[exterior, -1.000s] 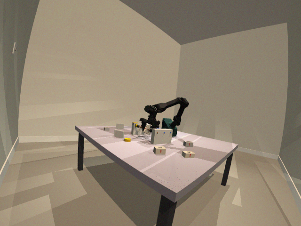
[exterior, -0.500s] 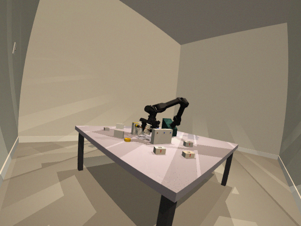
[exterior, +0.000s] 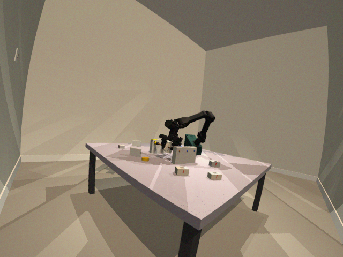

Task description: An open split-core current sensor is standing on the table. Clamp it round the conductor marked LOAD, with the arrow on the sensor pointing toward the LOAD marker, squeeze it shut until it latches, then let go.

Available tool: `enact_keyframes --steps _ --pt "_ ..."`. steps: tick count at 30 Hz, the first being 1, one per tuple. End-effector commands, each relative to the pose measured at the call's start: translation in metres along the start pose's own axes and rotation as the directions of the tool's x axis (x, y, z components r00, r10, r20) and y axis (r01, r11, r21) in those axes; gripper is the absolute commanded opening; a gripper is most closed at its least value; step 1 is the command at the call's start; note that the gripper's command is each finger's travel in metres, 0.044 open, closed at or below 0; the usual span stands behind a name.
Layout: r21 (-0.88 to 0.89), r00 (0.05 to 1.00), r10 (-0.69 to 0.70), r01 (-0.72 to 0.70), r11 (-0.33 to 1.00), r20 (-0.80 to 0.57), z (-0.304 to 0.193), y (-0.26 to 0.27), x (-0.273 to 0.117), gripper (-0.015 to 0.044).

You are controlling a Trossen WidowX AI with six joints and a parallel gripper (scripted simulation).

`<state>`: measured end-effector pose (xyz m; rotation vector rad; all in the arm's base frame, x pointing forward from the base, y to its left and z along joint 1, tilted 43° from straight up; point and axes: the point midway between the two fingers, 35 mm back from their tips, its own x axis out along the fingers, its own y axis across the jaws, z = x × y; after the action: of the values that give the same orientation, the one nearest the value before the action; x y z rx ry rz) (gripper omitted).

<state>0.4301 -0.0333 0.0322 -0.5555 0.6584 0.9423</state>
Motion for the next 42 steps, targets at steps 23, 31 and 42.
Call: enact_keyframes --steps 23,31,42 --pt "-0.005 1.0 -0.003 0.003 1.0 0.003 0.0008 -0.0014 -0.0008 0.0" --pt "-0.005 1.0 -0.003 0.003 1.0 0.003 0.0008 -0.0014 -0.0008 0.0" --pt "-0.001 0.999 0.038 -0.038 0.999 -0.006 -0.0009 -0.0016 -0.0004 0.0"
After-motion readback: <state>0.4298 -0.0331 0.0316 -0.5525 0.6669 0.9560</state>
